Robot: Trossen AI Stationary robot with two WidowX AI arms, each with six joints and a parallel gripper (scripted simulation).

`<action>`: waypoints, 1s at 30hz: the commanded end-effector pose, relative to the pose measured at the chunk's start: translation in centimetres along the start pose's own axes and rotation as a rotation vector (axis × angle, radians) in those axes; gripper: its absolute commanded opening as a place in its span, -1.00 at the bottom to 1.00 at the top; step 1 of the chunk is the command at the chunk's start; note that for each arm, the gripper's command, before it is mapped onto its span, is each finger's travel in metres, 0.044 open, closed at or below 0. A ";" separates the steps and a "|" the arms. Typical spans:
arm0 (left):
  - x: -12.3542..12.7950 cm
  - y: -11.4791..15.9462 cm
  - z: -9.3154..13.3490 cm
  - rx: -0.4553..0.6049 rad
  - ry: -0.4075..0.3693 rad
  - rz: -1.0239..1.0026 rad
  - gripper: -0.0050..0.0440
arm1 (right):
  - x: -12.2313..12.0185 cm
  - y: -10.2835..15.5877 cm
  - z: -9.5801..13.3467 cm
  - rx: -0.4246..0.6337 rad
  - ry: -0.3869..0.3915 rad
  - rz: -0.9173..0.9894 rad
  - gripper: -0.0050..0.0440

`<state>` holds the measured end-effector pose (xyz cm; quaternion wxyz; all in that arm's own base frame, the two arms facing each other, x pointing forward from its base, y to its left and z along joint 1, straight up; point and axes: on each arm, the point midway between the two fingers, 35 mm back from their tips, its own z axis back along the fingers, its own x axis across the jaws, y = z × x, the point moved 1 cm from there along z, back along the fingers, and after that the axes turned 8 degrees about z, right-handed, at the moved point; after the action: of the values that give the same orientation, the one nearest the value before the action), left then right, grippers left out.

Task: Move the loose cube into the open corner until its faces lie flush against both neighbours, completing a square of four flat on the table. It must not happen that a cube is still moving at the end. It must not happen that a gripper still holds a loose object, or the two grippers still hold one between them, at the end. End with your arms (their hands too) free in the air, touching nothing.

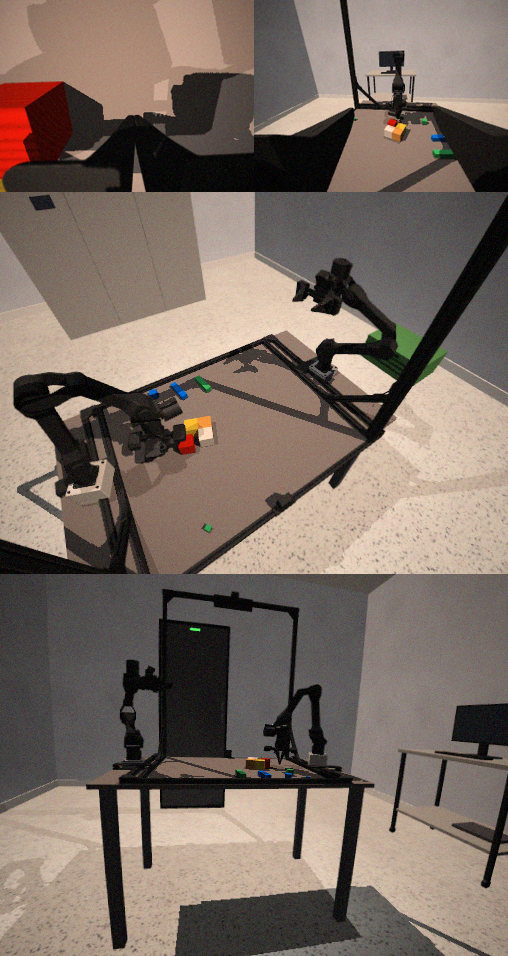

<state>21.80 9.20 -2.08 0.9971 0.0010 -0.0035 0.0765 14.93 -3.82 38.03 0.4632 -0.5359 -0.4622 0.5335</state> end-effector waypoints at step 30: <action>1.8 -0.3 -0.2 -0.001 0.007 0.001 -0.80 | 0.1 0.0 0.0 0.000 -0.003 -0.005 0.84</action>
<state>23.40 9.22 -2.02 0.9971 0.0012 -0.0045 0.0764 14.93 -3.82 38.03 0.4632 -0.5359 -0.4622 0.5335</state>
